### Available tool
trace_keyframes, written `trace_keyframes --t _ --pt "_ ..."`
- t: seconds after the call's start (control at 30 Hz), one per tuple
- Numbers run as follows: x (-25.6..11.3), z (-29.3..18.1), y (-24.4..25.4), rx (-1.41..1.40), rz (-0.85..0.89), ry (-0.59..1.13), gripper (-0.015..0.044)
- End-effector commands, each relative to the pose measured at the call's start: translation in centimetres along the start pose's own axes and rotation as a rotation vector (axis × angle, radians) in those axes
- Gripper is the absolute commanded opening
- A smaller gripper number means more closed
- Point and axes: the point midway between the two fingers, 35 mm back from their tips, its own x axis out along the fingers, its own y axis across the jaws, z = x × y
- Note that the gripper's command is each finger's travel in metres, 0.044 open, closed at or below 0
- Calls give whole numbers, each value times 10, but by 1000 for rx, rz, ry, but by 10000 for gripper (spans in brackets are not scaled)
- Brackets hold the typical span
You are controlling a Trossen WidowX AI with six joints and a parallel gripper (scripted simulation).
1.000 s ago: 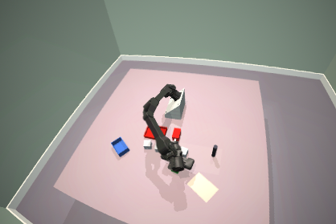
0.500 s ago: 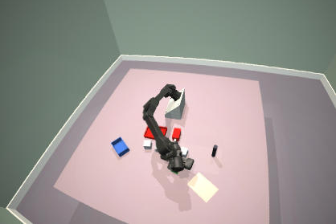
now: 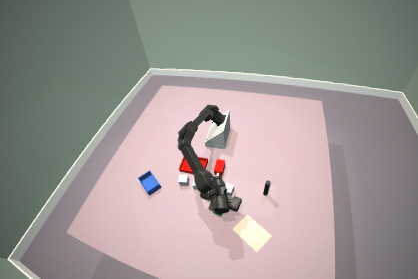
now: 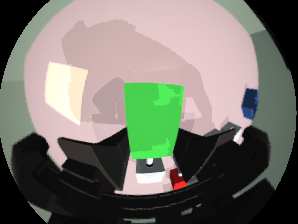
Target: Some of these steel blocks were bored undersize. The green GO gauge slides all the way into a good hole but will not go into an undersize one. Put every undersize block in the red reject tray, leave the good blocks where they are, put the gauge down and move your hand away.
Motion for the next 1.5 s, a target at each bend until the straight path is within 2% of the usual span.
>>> trace_keyframes --t 0.0,1.47 --pt "-3 2 0 0 0 -9 0" --pt "-4 4 0 -1 0 -9 0"
